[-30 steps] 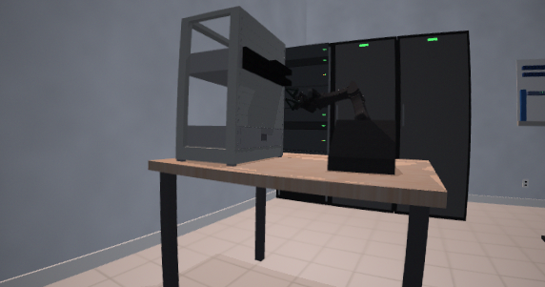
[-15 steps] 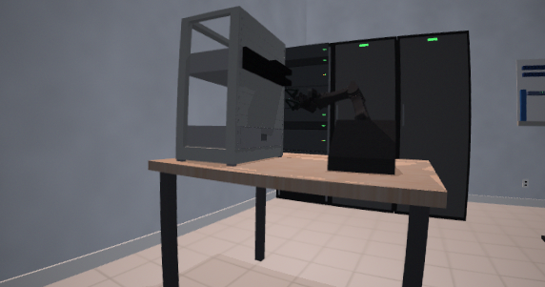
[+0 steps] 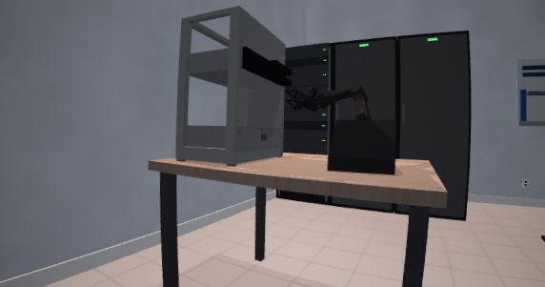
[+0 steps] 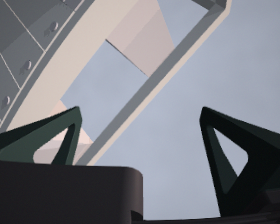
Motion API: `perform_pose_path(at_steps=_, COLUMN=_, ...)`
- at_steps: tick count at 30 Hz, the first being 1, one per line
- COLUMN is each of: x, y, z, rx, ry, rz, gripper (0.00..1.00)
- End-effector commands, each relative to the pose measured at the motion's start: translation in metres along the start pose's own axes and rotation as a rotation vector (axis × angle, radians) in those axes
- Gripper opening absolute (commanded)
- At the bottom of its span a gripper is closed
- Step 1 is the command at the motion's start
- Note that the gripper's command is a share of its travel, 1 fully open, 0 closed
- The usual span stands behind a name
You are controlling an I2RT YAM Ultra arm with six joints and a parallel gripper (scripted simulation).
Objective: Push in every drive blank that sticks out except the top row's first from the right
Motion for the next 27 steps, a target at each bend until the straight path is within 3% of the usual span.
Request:
perform_pose_path(at_steps=1, x=0.015, y=0.003, z=-0.003, rx=-0.009, ry=0.068, rz=0.032, gripper=1.00)
perform_pose_path(at_steps=5, x=0.017, y=0.002, z=-0.003, rx=-0.013, ry=0.105, rz=0.058, gripper=1.00)
perform_pose_path(at_steps=13, x=0.026, y=-0.006, z=-0.002, rx=-0.055, ry=0.281, rz=0.179, gripper=1.00)
perform_pose_path(at_steps=20, x=0.035, y=-0.016, z=0.001, rx=-0.138, ry=0.465, rz=0.291, gripper=1.00)
perform_pose_path(at_steps=22, x=0.035, y=-0.016, z=0.001, rx=-0.138, ry=0.465, rz=0.291, gripper=1.00)
perform_pose_path(at_steps=27, x=0.041, y=-0.024, z=0.003, rx=-0.226, ry=0.605, rz=0.363, gripper=1.00)
Point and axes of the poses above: the point where the finger pads meet when closed, its own y axis out along the fingers, its own z axis across the jaws, x = y × z, the point moved 8 cm from there along -y, back along the fingers, and after that the axes turned 1 degree about y, right-handed, at the moved point
